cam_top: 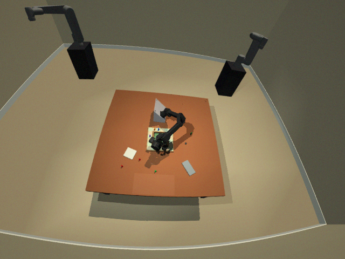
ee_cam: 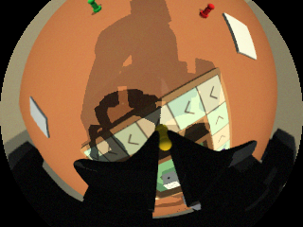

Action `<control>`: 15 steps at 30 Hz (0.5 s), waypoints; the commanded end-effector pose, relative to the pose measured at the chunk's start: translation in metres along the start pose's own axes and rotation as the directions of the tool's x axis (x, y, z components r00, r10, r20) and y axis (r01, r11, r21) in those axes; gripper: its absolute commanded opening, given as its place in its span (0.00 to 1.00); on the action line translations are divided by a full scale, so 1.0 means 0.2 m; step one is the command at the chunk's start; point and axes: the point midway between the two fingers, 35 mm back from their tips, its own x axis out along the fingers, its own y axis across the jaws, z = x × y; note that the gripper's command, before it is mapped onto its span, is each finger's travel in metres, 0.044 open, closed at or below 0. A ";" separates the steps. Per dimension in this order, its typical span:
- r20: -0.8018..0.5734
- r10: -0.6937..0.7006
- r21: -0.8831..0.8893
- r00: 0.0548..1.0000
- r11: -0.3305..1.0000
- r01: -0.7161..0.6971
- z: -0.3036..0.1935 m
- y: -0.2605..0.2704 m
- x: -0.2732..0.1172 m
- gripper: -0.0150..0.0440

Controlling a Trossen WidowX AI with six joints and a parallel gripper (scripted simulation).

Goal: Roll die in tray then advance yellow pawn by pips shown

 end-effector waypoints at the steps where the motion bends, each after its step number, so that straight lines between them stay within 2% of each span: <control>1: 0.011 -0.004 0.000 1.000 1.000 0.004 0.02 -0.01 -0.11 0.25; 15: 0.010 -0.005 0.000 1.000 1.000 0.005 0.01 -0.01 -0.50 0.25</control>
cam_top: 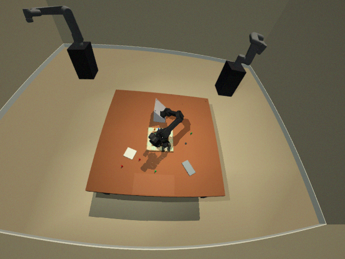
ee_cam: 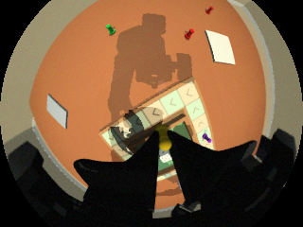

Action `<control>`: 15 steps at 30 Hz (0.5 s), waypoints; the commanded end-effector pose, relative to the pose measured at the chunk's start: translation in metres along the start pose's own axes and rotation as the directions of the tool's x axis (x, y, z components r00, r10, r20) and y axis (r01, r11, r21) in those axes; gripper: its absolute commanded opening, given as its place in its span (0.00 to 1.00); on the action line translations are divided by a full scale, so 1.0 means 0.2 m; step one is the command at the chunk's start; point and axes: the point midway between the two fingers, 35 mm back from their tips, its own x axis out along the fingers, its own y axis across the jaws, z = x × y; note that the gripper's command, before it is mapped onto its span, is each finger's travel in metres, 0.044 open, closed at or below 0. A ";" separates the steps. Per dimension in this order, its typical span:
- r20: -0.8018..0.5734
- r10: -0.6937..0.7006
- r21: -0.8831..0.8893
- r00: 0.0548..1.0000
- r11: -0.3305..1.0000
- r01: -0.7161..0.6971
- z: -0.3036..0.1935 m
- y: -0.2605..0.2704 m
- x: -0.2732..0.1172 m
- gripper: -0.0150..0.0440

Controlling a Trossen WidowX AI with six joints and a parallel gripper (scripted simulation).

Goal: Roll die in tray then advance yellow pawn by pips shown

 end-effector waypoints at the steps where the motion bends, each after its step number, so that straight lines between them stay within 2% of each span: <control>1: -0.002 -0.002 -0.002 1.000 1.000 0.002 -0.02 -0.01 -0.11 0.25; 6: -0.002 -0.001 -0.002 1.000 1.000 0.001 -0.03 -0.01 -0.15 0.25; 15: -0.001 -0.008 0.004 1.000 1.000 0.008 -0.14 0.11 -0.08 0.25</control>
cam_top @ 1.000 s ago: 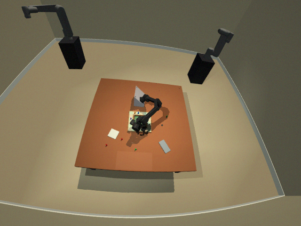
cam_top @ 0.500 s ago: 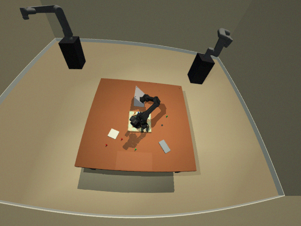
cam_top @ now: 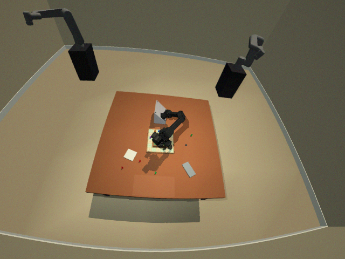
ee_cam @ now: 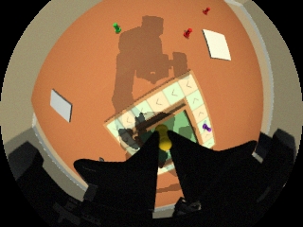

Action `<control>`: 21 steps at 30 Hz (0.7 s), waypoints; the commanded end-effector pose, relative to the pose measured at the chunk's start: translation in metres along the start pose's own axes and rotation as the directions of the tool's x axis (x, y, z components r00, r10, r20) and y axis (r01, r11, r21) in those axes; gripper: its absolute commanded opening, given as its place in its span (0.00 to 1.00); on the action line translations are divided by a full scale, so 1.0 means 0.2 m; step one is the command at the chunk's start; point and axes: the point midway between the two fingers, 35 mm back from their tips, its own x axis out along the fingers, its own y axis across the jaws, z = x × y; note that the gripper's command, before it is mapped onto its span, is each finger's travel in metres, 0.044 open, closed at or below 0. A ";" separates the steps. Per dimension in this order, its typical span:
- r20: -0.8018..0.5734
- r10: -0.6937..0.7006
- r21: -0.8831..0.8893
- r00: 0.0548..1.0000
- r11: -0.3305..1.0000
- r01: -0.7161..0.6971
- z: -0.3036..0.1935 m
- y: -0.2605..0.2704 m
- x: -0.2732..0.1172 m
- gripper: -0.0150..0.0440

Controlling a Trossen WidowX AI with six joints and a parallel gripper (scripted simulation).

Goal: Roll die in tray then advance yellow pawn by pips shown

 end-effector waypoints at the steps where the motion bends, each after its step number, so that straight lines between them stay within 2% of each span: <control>1: 0.002 0.000 -0.003 1.000 1.000 0.000 -0.06 0.07 0.03 0.25; 21: 0.001 0.002 -0.004 1.000 1.000 -0.002 -0.40 0.27 0.21 0.25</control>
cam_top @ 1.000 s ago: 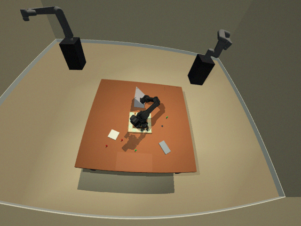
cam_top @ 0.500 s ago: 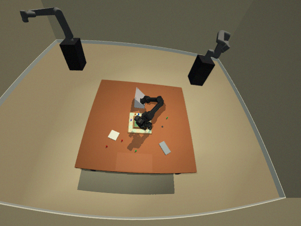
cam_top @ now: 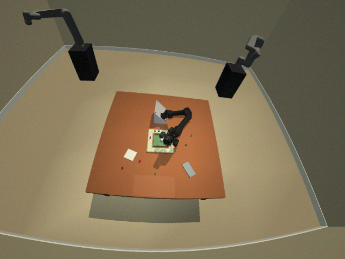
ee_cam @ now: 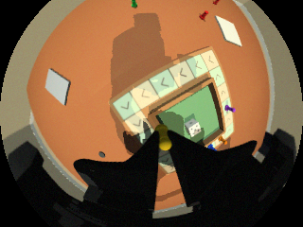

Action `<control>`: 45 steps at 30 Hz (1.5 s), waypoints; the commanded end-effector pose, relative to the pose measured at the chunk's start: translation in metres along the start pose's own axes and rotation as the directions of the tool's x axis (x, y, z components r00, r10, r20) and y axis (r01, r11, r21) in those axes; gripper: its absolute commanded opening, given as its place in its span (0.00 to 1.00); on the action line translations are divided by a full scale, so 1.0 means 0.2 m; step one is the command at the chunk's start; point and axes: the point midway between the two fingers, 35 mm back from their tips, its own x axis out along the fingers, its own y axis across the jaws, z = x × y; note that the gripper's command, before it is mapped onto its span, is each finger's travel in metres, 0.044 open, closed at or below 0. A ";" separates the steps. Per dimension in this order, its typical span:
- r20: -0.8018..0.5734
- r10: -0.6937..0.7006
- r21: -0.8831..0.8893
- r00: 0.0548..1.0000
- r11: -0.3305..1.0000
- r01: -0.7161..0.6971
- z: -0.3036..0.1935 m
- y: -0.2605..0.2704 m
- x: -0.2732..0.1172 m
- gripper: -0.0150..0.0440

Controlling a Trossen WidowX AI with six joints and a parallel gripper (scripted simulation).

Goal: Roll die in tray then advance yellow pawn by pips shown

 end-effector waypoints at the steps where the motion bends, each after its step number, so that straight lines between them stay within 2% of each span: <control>1: -0.001 0.006 0.000 1.000 1.000 -0.006 -0.08 0.03 0.04 0.25; 14: -0.010 0.016 -0.002 1.000 1.000 -0.016 -0.31 0.08 0.15 0.25; 19: -0.010 0.016 -0.002 1.000 1.000 -0.016 -0.32 0.08 0.18 0.25; 27: -0.011 0.018 -0.002 1.000 1.000 -0.018 -0.32 0.08 0.33 0.25; 44: -0.011 0.019 -0.002 1.000 1.000 -0.019 -0.32 0.09 0.41 0.25; 45: -0.005 0.016 -0.006 1.000 1.000 -0.016 -0.32 0.08 0.39 0.30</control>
